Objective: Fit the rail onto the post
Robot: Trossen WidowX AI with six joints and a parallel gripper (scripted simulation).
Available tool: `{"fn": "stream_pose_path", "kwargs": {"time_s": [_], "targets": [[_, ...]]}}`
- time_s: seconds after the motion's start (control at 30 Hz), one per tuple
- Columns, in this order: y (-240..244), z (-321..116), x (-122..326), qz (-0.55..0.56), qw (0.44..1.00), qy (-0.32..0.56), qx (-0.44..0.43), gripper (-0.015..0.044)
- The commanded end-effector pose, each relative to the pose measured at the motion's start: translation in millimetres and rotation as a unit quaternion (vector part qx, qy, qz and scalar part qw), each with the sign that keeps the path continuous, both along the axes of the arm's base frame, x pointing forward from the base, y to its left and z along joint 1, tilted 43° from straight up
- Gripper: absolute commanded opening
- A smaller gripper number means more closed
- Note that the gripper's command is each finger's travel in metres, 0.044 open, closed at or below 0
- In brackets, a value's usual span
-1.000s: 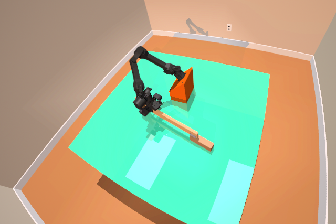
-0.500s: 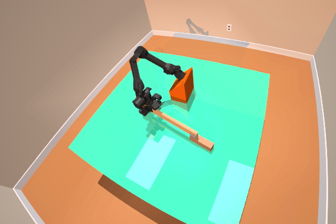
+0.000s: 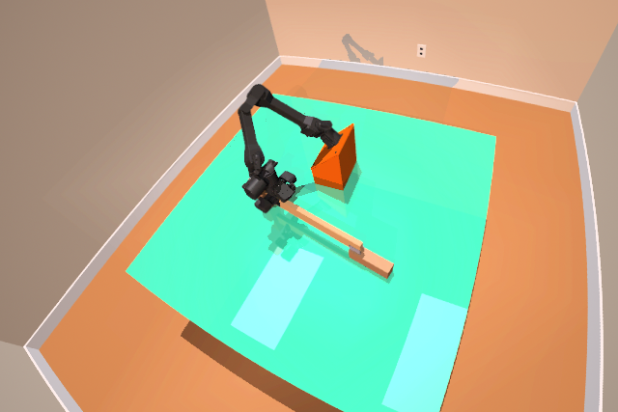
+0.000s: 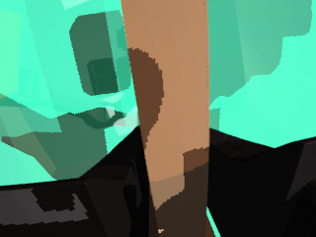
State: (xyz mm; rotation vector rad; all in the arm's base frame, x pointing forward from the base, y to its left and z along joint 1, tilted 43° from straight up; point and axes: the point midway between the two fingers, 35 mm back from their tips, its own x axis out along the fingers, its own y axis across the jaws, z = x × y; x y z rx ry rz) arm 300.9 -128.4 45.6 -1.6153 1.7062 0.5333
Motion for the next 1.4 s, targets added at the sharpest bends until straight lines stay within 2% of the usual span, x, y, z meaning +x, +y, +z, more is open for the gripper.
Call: {"fn": "stream_pose_path", "kwargs": {"time_s": [0.0, 0.43, 1.0, 1.23, 1.37], "targets": [[-1, 2, 0, 0.002, 1.0, 0.0, -0.002, 0.0], [-4, 5, -1, 0.002, 1.0, 0.0, -0.002, 0.0], [-3, 3, -1, 0.0, 1.0, 0.0, 0.0, 0.044], [0, 3, 0, 0.0, 1.0, 0.0, 0.0, 0.044], [37, 4, 4, 0.002, 1.0, 0.0, 0.0, 0.044]]}}
